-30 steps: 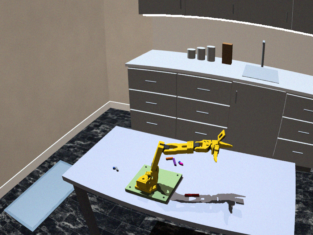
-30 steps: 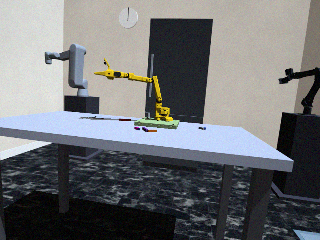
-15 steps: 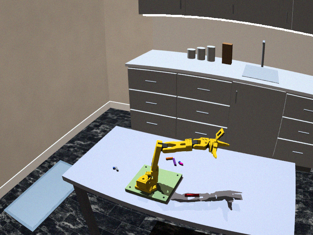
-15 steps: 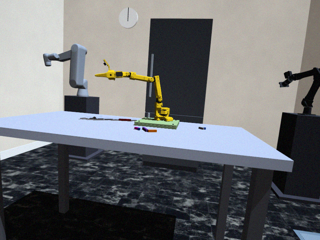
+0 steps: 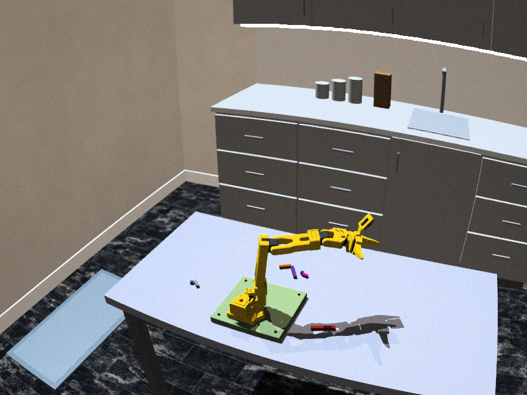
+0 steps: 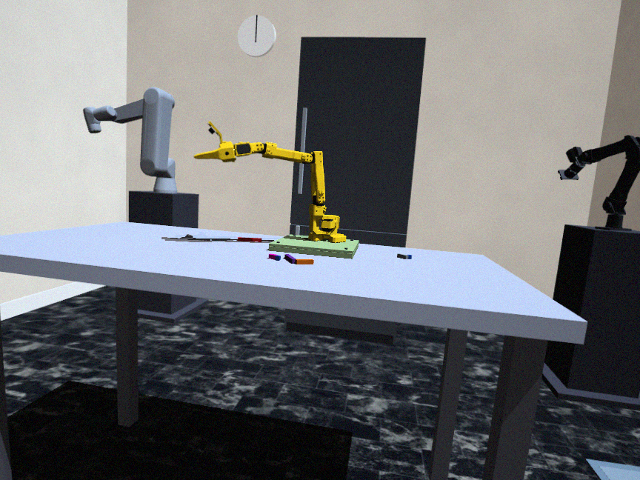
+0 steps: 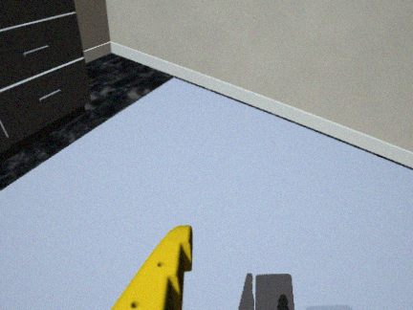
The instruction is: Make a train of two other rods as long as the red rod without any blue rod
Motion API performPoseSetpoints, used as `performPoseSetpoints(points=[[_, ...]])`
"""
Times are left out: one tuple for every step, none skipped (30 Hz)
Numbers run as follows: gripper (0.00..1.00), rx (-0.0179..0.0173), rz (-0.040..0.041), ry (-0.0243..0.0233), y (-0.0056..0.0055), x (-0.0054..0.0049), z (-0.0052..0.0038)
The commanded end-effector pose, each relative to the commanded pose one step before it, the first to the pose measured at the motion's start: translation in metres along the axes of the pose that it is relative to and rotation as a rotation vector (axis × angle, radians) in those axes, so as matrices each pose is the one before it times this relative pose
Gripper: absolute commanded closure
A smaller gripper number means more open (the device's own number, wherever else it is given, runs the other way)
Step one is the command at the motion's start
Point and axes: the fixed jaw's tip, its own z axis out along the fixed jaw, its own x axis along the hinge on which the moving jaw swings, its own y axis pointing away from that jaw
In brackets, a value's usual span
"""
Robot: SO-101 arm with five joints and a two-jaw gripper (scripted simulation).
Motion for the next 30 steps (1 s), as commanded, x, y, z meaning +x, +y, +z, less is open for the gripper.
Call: performPoseSetpoints(points=[[0.0, -0.03418, -0.04878, 0.02572, 0.01074, 0.00171, -0.008382], [0.0, -0.00823, -0.011, 0.00818, 0.00258, 0.00115, -0.001101], [0.0, -0.00829, -0.01106, 0.0081, 0.00259, 0.00114, -0.001101], [0.0, -0.00835, -0.01113, 0.00803, 0.00259, 0.00114, -0.001102], [0.0, 0.0, 0.0, 0.0, 0.0, 0.0, 0.0], [0.0, 0.0, 0.0, 0.0, 0.0, 0.0, 0.0], [0.0, 0.00683, 0.01114, -0.00176, -0.00225, 0.00039, 0.003269], [0.0, -0.00765, -0.01093, 0.00875, 0.00234, 0.00134, -0.00095], [0.0, -0.00772, -0.01098, 0.00868, 0.00235, 0.00134, -0.000949], [0.0, -0.00778, -0.01104, 0.00861, 0.00235, 0.00134, -0.000949], [0.0, -0.00784, -0.0111, 0.00854, 0.00236, 0.00133, -0.000948], [0.0, -0.0079, -0.01115, 0.00848, 0.00237, 0.00133, -0.000946], [0.0, -0.00796, -0.01121, 0.00841, 0.00238, 0.00133, -0.000944], [0.0, -0.00802, -0.01126, 0.00834, 0.00239, 0.00132, -0.000942], [0.0, -0.00808, -0.01132, 0.00827, 0.00239, 0.00132, -0.00094], [0.0, -0.00814, -0.01137, 0.0082, 0.0024, 0.00131, -0.000937], [0.0, -0.0082, -0.01143, 0.00813, 0.00241, 0.00131, -0.000934], [0.0, -0.00825, -0.01148, 0.00806, 0.00242, 0.00131, -0.000931], [0.0, -0.0083, -0.01153, 0.00799, 0.00243, 0.0013, -0.000928], [0.0, -0.00836, -0.01159, 0.00792, 0.00243, 0.0013, -0.000924], [0.0, -0.00841, -0.01164, 0.00785, 0.00244, 0.00129, -0.00092], [0.0, 0.0, 0.0, 0.0, 0.0, 0.0, 0.0], [0.0, 0.0, 0.0, 0.0, 0.0, 0.0, 0.0], [0.0, 0.00733, 0.0119, -0.00278, -0.00241, -0.00032, 0.002959], [0.0, -0.00743, -0.01136, 0.00715, 0.00215, 0.00117, -0.000822], [0.0, -0.00747, -0.0114, 0.00709, 0.00216, 0.00117, -0.000818], [0.0, -0.00752, -0.01145, 0.00703, 0.00216, 0.00116, -0.000815], [0.0, -0.00757, -0.01149, 0.00697, 0.00217, 0.00116, -0.000811], [0.0, -0.00762, -0.01153, 0.0069, 0.00218, 0.00115, -0.000807], [0.0, -0.00766, -0.01157, 0.00684, 0.00219, 0.00115, -0.000803]])
